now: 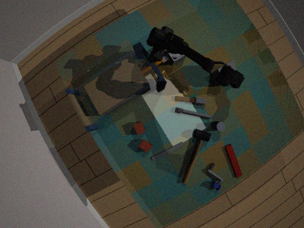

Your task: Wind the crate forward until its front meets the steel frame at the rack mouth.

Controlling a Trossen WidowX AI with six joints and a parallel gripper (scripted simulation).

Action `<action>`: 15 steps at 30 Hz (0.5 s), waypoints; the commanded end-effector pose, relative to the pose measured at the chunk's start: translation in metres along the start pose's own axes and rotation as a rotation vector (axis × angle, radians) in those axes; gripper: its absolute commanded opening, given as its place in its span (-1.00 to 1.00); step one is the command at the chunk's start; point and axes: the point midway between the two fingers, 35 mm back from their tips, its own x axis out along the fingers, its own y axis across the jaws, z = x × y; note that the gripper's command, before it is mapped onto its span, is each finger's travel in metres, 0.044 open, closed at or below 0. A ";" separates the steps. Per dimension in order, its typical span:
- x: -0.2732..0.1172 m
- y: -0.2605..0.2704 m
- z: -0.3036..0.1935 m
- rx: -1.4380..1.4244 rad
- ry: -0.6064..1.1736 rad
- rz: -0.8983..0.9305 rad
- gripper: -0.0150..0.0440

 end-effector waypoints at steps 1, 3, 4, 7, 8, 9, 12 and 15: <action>-0.003 0.020 -0.010 -0.003 0.027 0.033 -0.49; -0.003 0.023 -0.012 -0.003 0.027 0.033 -0.49; -0.004 0.024 -0.012 -0.003 0.027 0.033 -0.49; -0.005 0.029 -0.015 -0.002 0.027 0.033 -0.49; -0.005 0.030 -0.015 -0.002 0.028 0.034 -0.49; -0.006 0.032 -0.016 -0.002 0.028 0.034 -0.49; -0.007 0.035 -0.019 -0.002 0.028 0.034 -0.49; -0.008 0.040 -0.022 -0.002 0.028 0.034 -0.49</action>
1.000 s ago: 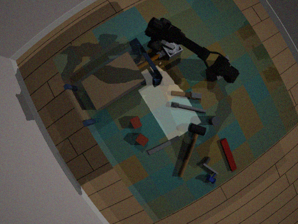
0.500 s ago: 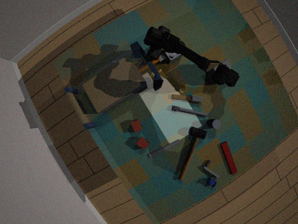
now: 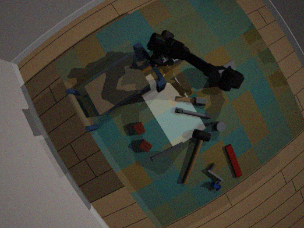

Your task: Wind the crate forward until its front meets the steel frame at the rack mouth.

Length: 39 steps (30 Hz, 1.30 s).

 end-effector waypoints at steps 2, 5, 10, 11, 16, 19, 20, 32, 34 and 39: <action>-0.004 0.021 -0.015 -0.004 0.035 0.032 -0.49; -0.005 0.024 -0.018 -0.004 0.035 0.032 -0.49; -0.008 0.030 -0.024 -0.003 0.036 0.033 -0.49; -0.009 0.031 -0.024 -0.003 0.036 0.033 -0.49; -0.012 0.036 -0.030 -0.003 0.037 0.033 -0.49; -0.013 0.039 -0.034 -0.003 0.037 0.033 -0.49; -0.014 0.040 -0.035 -0.003 0.037 0.033 -0.49; -0.022 0.048 -0.051 -0.002 0.039 0.034 -0.49; -0.023 0.050 -0.054 -0.002 0.039 0.034 -0.49; -0.027 0.052 -0.060 -0.002 0.039 0.034 -0.49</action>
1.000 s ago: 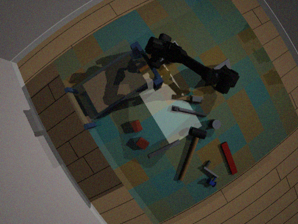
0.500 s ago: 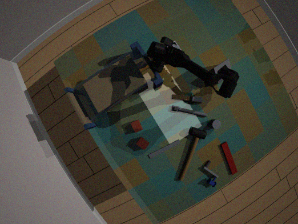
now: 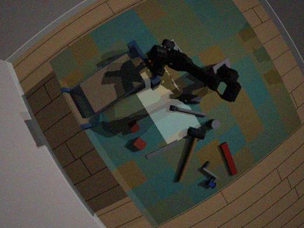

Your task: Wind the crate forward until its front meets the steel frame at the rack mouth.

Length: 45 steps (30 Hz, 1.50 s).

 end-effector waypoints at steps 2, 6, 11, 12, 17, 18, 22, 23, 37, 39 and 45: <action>-0.004 0.005 -0.014 0.008 0.022 0.010 -0.49; -0.007 0.007 -0.020 0.008 0.023 0.010 -0.49; -0.010 0.008 -0.028 0.009 0.023 0.010 -0.49; -0.011 0.008 -0.029 0.009 0.023 0.010 -0.49; -0.014 0.008 -0.037 0.009 0.024 0.010 -0.49; -0.015 0.008 -0.038 0.009 0.024 0.010 -0.49; -0.018 0.007 -0.044 0.009 0.024 0.010 -0.49; -0.019 0.007 -0.046 0.009 0.025 0.010 -0.49; -0.028 0.002 -0.066 0.010 0.026 0.009 -0.49; -0.030 0.001 -0.068 0.010 0.026 0.009 -0.49; -0.033 -0.003 -0.076 0.010 0.027 0.009 -0.49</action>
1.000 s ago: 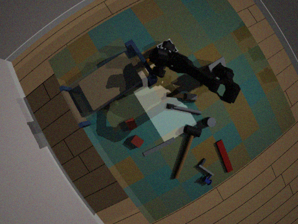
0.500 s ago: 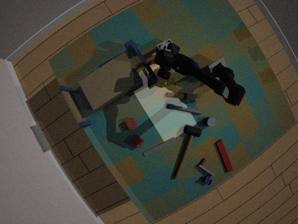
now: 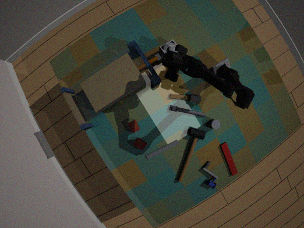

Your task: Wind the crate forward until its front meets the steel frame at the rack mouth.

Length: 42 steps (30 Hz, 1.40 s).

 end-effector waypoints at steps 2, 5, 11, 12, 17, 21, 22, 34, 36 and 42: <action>-0.005 -0.007 -0.016 0.014 0.022 -0.005 -0.49; -0.007 -0.009 -0.019 0.014 0.022 -0.005 -0.49; -0.010 -0.015 -0.027 0.014 0.022 -0.006 -0.49; -0.011 -0.016 -0.028 0.014 0.022 -0.006 -0.49; -0.014 -0.021 -0.033 0.014 0.023 -0.006 -0.49; -0.016 -0.026 -0.038 0.014 0.023 -0.007 -0.49; -0.016 -0.027 -0.039 0.014 0.023 -0.007 -0.49; -0.022 -0.043 -0.050 0.015 0.023 -0.008 -0.49; -0.022 -0.046 -0.051 0.015 0.023 -0.009 -0.49; -0.024 -0.055 -0.055 0.015 0.023 -0.010 -0.49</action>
